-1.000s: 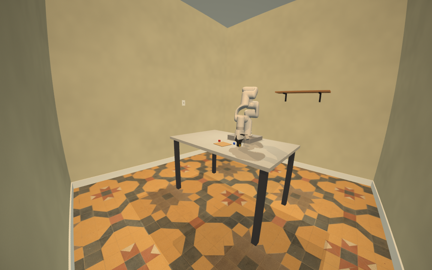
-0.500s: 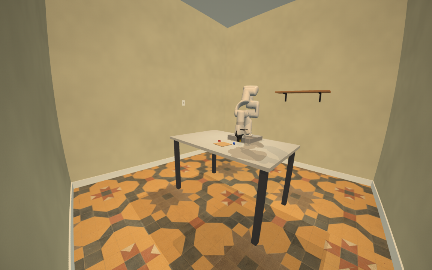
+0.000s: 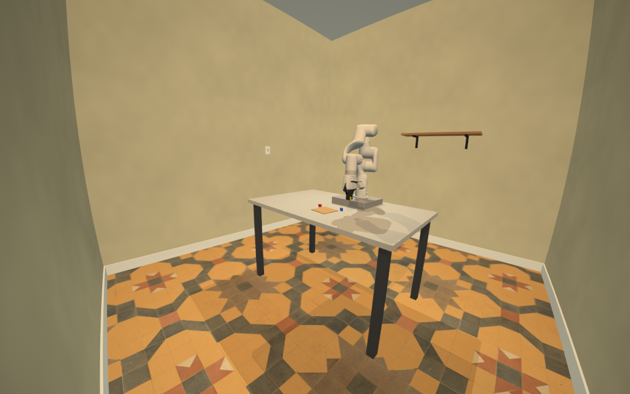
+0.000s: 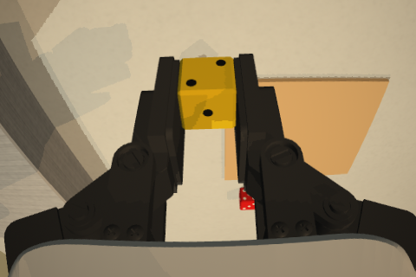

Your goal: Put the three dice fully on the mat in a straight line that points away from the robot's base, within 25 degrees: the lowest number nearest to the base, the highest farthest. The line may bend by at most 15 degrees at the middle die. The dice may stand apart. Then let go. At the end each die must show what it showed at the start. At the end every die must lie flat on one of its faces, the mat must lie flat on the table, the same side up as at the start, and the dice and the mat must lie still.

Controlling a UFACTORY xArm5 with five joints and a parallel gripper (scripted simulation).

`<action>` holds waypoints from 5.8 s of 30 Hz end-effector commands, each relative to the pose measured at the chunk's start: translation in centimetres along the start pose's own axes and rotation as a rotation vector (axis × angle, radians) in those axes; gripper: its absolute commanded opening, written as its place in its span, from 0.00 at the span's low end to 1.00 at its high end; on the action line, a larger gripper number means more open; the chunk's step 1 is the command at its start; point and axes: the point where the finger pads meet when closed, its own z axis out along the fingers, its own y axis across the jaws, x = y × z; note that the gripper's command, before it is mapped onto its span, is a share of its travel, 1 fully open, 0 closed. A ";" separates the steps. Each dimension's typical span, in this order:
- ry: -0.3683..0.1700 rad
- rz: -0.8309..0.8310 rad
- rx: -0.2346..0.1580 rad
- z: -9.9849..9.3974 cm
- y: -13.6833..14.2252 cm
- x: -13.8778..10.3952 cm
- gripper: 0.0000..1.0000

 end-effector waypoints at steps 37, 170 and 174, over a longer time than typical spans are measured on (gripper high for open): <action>0.013 -0.021 0.002 0.1 2.7 -15.9 0.15; 0.013 -0.021 0.002 9.1 2.8 -15.8 0.15; 0.013 -0.021 0.002 9.1 2.8 -15.8 0.15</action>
